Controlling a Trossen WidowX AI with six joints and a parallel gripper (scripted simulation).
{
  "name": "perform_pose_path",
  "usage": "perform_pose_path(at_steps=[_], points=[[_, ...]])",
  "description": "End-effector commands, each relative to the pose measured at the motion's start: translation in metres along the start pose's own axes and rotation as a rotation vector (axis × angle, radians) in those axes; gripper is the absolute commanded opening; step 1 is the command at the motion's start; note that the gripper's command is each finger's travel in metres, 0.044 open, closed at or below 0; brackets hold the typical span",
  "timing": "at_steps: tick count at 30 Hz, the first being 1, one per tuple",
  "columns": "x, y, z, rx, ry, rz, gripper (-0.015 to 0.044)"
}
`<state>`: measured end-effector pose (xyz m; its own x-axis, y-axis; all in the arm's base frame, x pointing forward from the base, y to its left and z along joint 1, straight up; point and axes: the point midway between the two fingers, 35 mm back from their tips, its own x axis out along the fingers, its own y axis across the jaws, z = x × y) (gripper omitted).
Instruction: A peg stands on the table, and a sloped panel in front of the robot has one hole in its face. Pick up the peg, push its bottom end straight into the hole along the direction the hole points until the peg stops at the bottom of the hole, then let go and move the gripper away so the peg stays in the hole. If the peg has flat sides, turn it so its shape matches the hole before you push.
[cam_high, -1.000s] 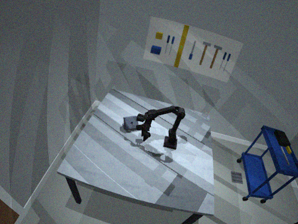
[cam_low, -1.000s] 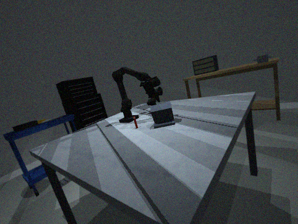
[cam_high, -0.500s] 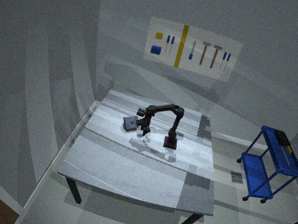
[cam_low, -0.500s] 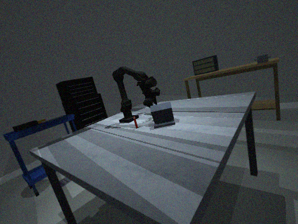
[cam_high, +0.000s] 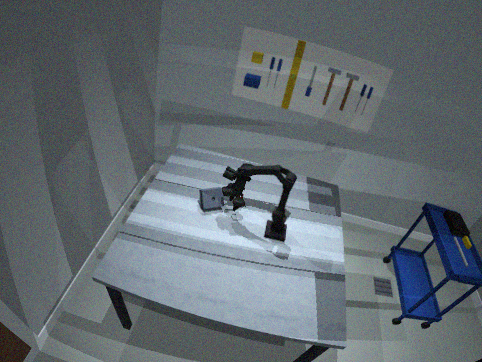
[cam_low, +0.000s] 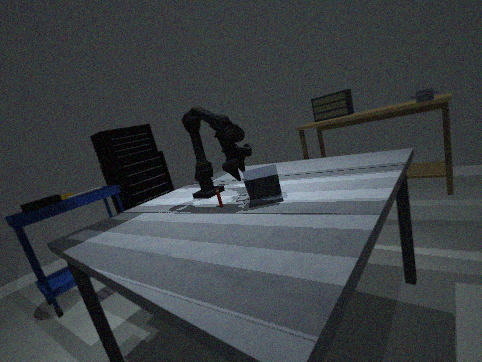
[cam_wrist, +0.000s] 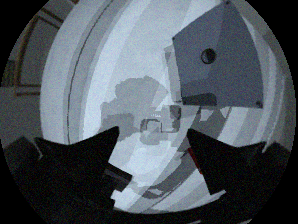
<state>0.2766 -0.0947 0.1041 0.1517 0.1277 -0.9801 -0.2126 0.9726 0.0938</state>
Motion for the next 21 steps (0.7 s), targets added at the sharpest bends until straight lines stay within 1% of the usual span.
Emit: perform_pose_path(at_steps=[1, 21], points=[[-0.004, -0.015, -0.008, -0.018, 0.02, -0.023, 0.044], [-0.029, -0.085, -0.063, -0.101, 0.137, -0.1, 0.044]])
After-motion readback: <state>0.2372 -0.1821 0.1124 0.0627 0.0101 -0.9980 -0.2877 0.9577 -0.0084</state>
